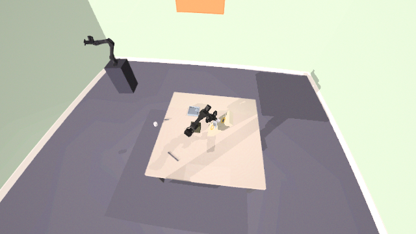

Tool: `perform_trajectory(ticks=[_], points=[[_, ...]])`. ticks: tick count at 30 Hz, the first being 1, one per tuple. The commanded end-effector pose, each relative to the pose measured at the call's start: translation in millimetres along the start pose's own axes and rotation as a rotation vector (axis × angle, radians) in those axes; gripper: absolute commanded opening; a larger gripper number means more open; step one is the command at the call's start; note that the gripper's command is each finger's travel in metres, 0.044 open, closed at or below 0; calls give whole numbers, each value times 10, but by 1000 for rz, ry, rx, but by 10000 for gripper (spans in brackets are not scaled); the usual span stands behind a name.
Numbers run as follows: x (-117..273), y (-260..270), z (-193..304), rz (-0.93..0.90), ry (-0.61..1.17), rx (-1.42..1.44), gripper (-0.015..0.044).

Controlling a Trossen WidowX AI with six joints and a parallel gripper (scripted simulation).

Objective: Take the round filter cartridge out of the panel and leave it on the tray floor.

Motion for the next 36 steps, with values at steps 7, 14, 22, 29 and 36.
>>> perform_trajectory(ticks=[7,14,22,29,36], points=[[-27,-197,8,1,0,3,26],[-27,-197,8,1,0,3,90],[-29,-244,-2,-5,-6,-8,90],[55,439,-40,-5,-6,-8,90],[143,628,-49,-5,-3,-12,169]])
Point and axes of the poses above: the point midway between the two fingers, 35 mm back from their tips, its own x axis back along the fingers, its own y axis across the jaws, z = x × y, the point moved 10 cm from there along x, back along the fingers, and after that the axes turned 3 degrees about -x, right-handed, at the moved point
